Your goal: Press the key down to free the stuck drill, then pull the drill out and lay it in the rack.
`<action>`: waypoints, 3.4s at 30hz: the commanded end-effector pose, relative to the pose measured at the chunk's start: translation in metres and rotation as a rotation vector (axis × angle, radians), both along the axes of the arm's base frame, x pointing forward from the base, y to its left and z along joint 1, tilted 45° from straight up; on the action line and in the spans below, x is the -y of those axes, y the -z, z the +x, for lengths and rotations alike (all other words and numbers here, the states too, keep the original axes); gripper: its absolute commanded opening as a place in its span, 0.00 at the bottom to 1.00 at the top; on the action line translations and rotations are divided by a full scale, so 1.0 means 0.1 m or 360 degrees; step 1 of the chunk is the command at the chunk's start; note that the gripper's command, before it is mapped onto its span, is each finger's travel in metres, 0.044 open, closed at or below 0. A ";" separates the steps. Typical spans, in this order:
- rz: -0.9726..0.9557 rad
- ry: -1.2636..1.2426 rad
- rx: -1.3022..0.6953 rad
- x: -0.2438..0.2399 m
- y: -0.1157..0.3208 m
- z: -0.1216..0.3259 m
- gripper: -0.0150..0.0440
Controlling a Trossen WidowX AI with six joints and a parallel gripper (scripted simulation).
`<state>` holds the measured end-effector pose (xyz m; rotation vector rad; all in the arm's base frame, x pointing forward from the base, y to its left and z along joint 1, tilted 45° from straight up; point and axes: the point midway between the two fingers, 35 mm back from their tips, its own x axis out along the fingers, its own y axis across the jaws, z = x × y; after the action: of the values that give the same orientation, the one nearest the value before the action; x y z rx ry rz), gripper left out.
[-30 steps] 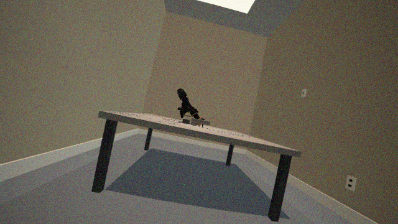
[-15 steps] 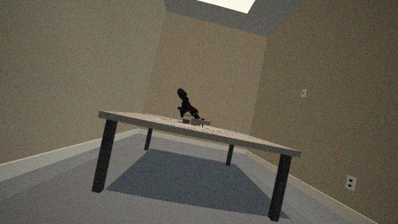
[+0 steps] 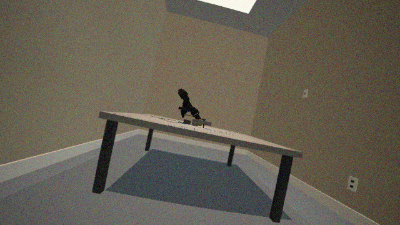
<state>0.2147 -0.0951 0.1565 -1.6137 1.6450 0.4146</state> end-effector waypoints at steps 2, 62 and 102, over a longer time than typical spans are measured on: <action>-0.0004 0.0000 0.0010 -0.01 -0.03 0.01 0.25; -0.0006 0.0000 0.0004 0.21 0.29 -0.66 0.25; -0.0005 0.0001 0.0003 0.15 0.25 -0.68 1.00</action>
<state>0.1474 -0.1167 0.1230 -1.6115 1.6499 0.4191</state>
